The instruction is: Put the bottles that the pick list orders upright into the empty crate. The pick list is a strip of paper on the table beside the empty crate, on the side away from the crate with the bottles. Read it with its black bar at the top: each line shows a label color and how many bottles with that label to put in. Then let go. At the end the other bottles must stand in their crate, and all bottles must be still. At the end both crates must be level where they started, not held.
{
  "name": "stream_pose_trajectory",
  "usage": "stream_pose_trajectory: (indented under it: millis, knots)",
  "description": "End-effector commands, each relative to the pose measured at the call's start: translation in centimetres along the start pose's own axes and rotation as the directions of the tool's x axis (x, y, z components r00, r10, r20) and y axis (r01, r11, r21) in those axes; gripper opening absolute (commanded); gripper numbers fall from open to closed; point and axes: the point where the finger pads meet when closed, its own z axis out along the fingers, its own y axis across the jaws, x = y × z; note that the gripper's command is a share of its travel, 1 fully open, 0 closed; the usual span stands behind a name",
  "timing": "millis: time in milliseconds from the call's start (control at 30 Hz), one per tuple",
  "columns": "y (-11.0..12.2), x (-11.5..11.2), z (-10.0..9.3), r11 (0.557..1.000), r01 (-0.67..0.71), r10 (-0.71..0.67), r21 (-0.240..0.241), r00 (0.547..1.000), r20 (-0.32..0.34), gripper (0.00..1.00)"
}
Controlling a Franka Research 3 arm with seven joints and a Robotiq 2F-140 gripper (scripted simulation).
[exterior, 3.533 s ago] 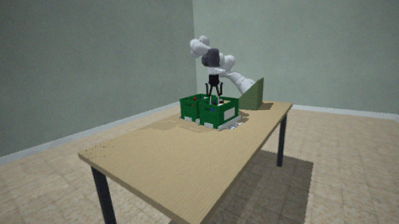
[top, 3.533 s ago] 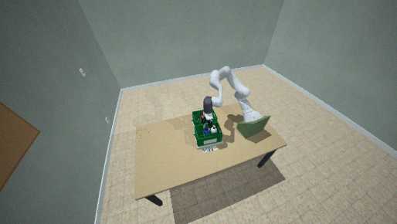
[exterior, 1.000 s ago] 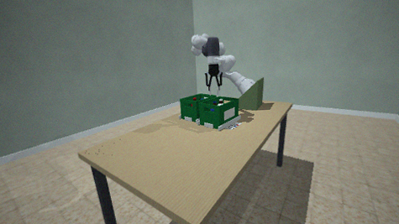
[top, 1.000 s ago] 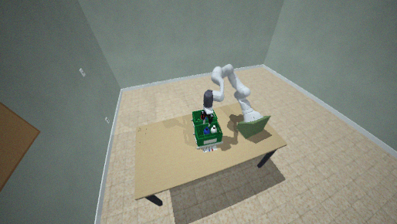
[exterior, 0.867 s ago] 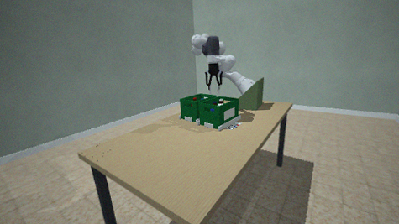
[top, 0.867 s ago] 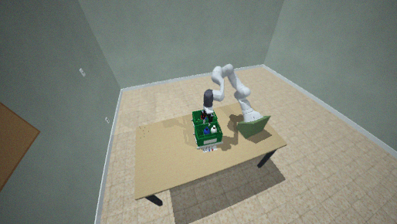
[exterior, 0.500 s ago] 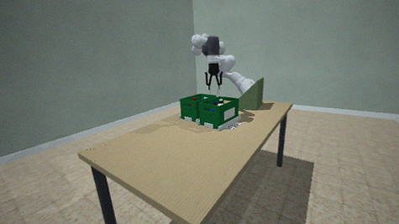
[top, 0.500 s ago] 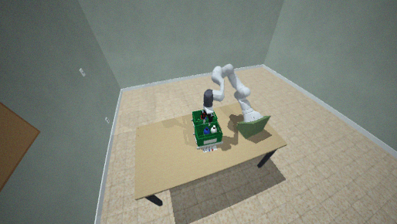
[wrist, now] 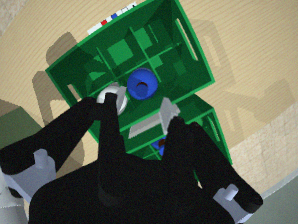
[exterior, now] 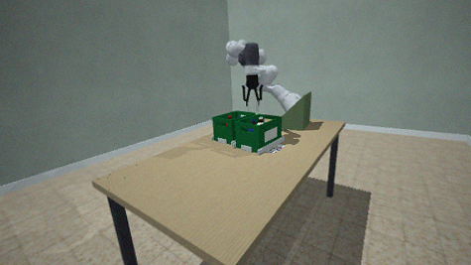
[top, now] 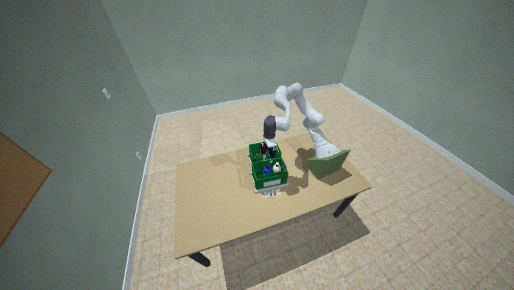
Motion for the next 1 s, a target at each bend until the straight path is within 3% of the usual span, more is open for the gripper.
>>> stream_pose_trajectory:
  millis: [0, 733, 967]
  knots:
    - [-0.1, 0.0, -0.2, 1.0, 0.004, -0.004, 0.002, 1.0, -0.001, 0.38]
    - [-0.1, 0.0, -0.2, 1.0, 0.004, -0.004, 0.002, 1.0, -0.001, 0.38]
    - [1.1, -2.4, -0.2, 1.0, 0.004, -0.004, 0.002, 1.0, -0.001, 0.38]
